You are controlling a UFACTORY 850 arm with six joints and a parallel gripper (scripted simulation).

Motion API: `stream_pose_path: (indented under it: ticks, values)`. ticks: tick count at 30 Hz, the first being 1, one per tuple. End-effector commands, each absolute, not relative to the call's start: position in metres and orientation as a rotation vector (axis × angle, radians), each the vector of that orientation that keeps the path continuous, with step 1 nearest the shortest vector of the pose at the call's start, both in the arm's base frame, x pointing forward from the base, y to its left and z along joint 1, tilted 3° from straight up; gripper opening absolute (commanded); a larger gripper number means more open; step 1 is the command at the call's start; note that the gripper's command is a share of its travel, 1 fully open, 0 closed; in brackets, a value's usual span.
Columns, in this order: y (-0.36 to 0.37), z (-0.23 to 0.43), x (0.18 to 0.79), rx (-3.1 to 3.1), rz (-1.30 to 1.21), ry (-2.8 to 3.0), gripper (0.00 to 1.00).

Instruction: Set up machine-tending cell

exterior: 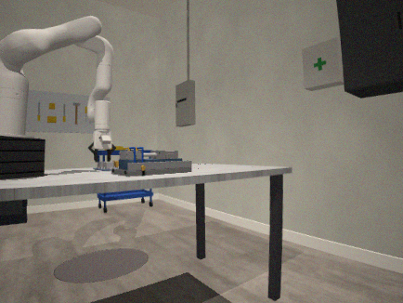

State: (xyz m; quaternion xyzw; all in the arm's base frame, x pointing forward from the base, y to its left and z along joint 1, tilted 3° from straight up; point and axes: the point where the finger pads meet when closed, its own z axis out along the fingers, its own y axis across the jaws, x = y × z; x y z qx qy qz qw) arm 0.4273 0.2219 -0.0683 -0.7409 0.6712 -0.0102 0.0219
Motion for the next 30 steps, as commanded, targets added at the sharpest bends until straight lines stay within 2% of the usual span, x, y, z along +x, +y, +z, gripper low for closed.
stream_pose_path:
  ticks: [1,30]
  values:
    - [0.2223,-0.0698,0.4281,-2.295,-0.033,2.079,0.69]
    - [0.2225,-0.0763,0.4284,-2.295,-0.033,2.079,0.69]
